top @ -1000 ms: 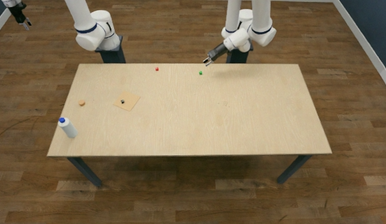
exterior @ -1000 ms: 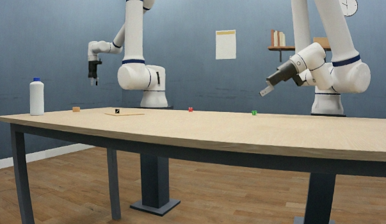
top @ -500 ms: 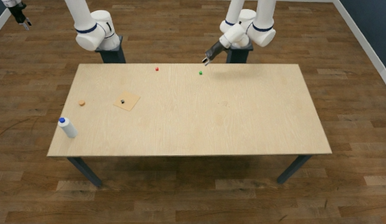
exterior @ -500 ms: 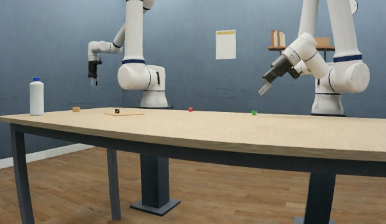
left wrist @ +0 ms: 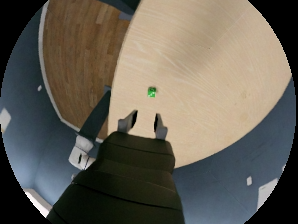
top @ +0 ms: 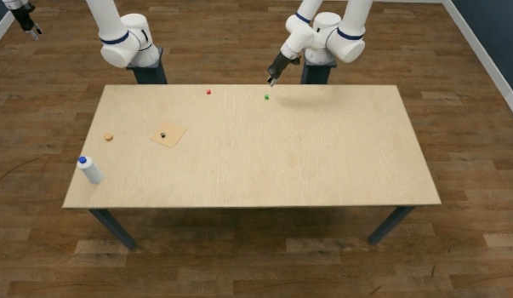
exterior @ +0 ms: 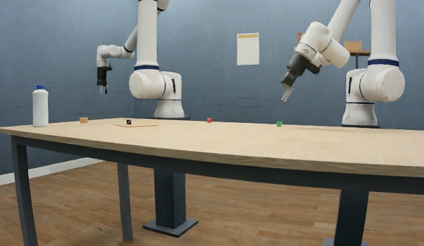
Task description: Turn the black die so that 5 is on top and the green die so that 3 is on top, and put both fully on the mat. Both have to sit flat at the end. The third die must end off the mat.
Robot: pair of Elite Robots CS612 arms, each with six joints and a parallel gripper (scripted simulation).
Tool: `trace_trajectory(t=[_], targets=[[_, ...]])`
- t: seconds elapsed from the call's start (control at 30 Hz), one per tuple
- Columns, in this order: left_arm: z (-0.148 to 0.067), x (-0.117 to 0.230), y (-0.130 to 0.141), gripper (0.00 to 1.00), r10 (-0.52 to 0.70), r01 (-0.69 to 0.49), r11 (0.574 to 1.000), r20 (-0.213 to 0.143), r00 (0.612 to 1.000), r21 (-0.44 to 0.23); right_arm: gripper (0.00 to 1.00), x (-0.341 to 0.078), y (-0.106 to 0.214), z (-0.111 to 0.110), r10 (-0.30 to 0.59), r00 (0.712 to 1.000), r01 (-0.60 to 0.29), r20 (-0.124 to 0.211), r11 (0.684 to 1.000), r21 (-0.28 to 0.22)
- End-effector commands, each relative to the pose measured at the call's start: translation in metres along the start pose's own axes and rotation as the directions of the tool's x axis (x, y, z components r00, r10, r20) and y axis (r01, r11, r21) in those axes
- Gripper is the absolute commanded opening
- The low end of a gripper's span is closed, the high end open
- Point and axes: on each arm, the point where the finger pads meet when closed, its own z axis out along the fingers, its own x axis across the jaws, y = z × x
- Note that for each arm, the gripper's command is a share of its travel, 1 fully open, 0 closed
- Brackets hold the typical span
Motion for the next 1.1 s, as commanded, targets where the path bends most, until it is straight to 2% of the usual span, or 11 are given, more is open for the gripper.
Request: trace_trajectory(t=[0.0, 0.33, 0.4, 0.6, 0.77, 1.07], targets=[[0.001, 0.001, 0.008, 0.7, -0.001, 0.001, 0.992, 0.002, 1.0, 0.123, 1.0, 0.0, 0.001, -0.001, 0.0, 1.0, 0.0, 0.0, 1.0, -0.002], [-0.001, 0.0, 0.021, 0.7, 0.0, -0.001, 0.94, 0.001, 1.0, 0.342, 1.0, 0.0, 0.001, -0.001, 0.0, 1.0, 0.0, 0.0, 1.0, -0.002], [-0.001, 0.0, 0.021, 0.7, 0.0, -0.001, 0.94, 0.001, 1.0, 0.342, 1.0, 0.0, 0.001, -0.001, 0.0, 1.0, 0.0, 0.0, 1.0, -0.002], [-0.003, 0.0, 0.027, 0.7, 0.002, -0.002, 0.9, 0.001, 1.0, 0.436, 1.0, 0.0, 0.001, -0.001, 0.0, 1.0, 0.0, 0.0, 1.0, -0.002], [-0.003, 0.0, 0.031, 0.7, 0.002, -0.002, 0.873, 0.001, 1.0, 0.487, 1.0, 0.0, 0.001, -0.001, 0.0, 1.0, 0.0, 0.0, 1.0, -0.002], [-0.003, 0.0, 0.033, 0.7, 0.002, -0.002, 0.855, 0.0, 1.0, 0.519, 1.0, 0.0, 0.001, -0.001, 0.0, 1.0, 0.0, 0.0, 1.0, -0.002]])
